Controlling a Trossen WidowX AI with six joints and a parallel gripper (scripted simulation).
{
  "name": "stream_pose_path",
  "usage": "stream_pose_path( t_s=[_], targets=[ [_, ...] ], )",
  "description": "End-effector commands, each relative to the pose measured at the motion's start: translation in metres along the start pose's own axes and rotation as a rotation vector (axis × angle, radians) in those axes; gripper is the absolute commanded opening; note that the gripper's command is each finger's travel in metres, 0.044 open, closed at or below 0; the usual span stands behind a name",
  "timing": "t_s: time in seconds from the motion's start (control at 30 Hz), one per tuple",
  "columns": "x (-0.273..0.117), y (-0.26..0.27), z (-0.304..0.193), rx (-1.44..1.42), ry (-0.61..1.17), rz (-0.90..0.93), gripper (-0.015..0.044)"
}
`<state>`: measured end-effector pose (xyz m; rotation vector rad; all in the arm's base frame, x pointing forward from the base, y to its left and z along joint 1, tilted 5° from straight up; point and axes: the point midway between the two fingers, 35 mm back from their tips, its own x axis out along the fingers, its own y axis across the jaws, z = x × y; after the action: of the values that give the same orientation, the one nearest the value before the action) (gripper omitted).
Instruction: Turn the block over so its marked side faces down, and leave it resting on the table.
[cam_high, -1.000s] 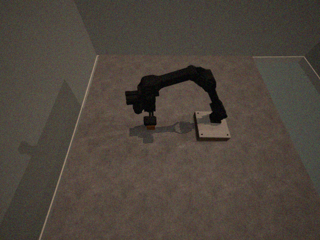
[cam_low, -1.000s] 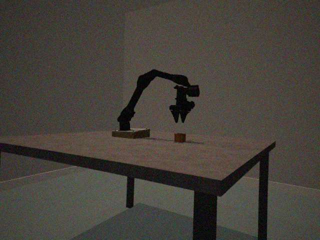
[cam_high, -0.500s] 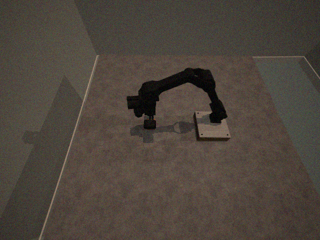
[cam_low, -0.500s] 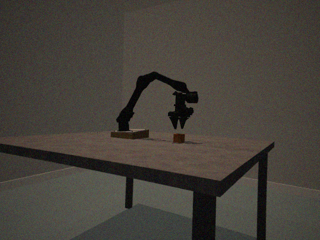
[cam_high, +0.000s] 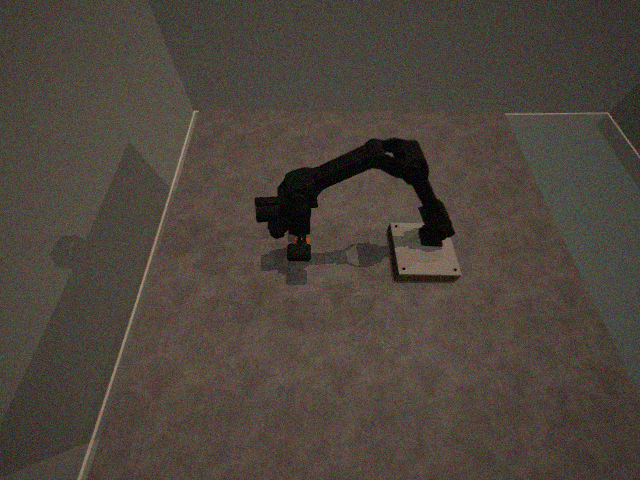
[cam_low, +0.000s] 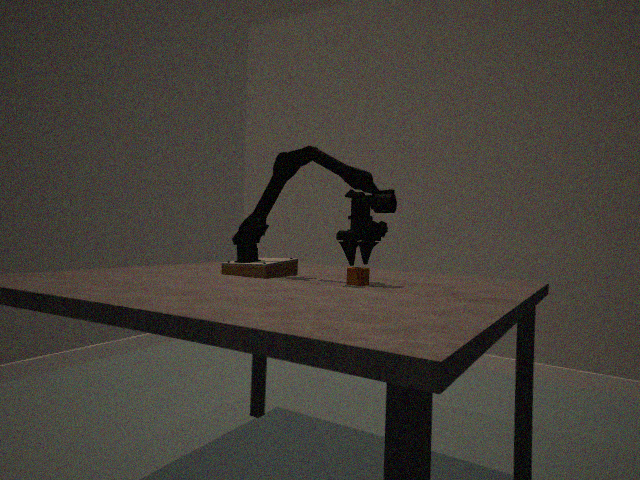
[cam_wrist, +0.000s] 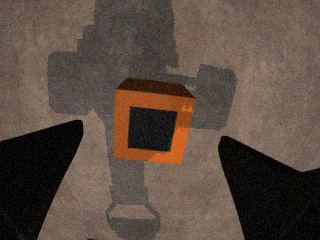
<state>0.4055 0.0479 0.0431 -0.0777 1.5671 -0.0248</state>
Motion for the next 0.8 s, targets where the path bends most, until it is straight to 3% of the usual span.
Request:
stream_pose_path(
  t_s=[0.0,0.5,0.77],
  targets=[
    [0.009,0.001,-0.001,0.000,0.006,0.003,0.0440],
    [0.030,0.001,-0.002,0.000,0.007,0.003,0.0440],
    [0.030,0.001,-0.002,0.000,0.007,0.003,0.0230]
  ],
)
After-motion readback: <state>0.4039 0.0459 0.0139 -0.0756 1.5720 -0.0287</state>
